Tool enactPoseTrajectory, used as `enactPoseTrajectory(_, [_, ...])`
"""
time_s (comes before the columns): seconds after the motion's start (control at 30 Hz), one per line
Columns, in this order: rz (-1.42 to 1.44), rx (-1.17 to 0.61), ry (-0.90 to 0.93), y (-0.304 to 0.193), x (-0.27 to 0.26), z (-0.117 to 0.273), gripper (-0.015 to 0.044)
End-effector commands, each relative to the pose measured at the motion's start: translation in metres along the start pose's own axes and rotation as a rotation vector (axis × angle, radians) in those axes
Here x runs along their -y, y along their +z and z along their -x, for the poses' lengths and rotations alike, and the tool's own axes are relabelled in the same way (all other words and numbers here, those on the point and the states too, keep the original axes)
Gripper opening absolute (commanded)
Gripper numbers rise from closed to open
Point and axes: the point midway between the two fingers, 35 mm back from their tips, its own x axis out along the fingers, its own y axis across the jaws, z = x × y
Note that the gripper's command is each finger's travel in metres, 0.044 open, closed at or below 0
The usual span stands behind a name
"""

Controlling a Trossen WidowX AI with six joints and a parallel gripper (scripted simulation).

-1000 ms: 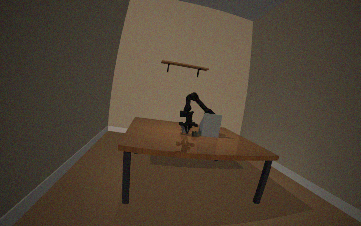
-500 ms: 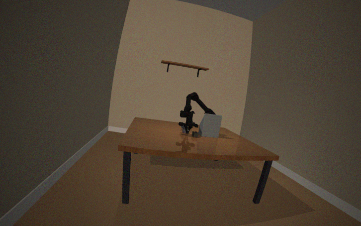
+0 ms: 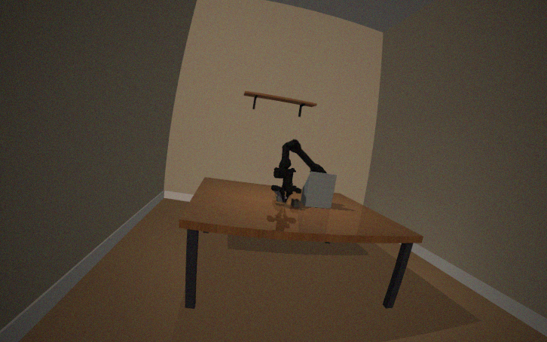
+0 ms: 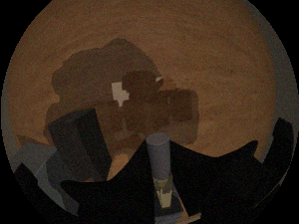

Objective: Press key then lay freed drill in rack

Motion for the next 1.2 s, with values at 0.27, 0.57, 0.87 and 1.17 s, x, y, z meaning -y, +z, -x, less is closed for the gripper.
enactPoseTrajectory(0.27, [0.000, 0.003, -0.005, 0.018, 0.001, 0.003, 0.0000])
enactPoseTrajectory(0.57, [0.000, 0.004, -0.005, 0.030, 0.002, 0.003, 0.0000])
enactPoseTrajectory(0.87, [-0.001, 0.005, -0.006, 0.043, 0.002, 0.004, 0.0000])
enactPoseTrajectory(1.17, [-0.001, 0.005, -0.006, 0.044, 0.001, 0.007, 0.0000])
